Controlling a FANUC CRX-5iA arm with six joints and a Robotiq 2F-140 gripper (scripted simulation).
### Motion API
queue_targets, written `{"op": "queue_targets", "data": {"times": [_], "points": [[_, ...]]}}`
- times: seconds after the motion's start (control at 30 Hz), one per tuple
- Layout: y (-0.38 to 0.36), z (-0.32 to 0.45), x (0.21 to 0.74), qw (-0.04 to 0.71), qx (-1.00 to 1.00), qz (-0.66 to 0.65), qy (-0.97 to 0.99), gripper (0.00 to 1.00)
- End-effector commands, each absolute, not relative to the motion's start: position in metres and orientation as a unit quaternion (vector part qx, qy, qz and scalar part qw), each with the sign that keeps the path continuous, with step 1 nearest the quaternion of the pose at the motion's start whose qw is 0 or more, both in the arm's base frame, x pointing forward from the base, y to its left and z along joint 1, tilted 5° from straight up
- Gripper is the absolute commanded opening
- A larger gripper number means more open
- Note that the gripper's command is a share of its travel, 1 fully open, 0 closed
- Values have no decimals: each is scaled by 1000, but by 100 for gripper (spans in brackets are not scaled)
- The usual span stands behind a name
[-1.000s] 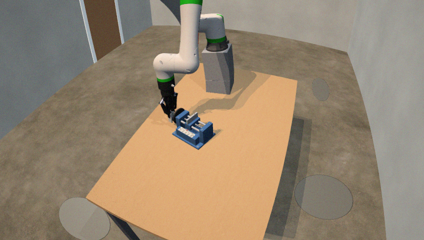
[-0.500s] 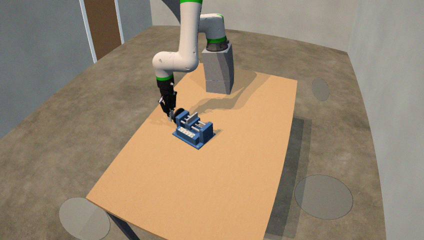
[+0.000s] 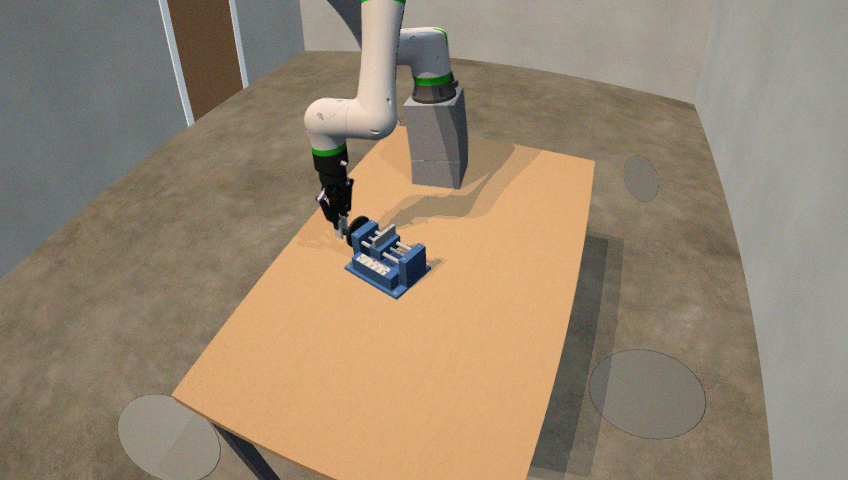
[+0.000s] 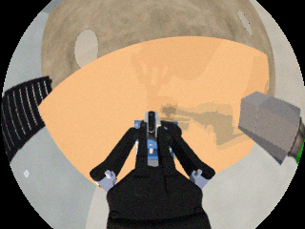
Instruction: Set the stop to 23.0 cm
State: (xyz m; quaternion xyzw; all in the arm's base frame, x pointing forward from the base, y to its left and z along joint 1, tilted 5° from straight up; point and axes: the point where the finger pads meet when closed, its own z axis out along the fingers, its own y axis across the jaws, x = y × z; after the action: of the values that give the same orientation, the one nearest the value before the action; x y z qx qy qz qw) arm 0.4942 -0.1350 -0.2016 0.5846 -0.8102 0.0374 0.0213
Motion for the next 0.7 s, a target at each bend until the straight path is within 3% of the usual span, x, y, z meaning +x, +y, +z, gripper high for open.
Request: {"op": "queue_targets", "data": {"times": [0.0, 0.67], "points": [[-134, -199, 493, 21, 585, 37, -810, 4], [-128, -181, 478, 21, 585, 37, -810, 4]]}}
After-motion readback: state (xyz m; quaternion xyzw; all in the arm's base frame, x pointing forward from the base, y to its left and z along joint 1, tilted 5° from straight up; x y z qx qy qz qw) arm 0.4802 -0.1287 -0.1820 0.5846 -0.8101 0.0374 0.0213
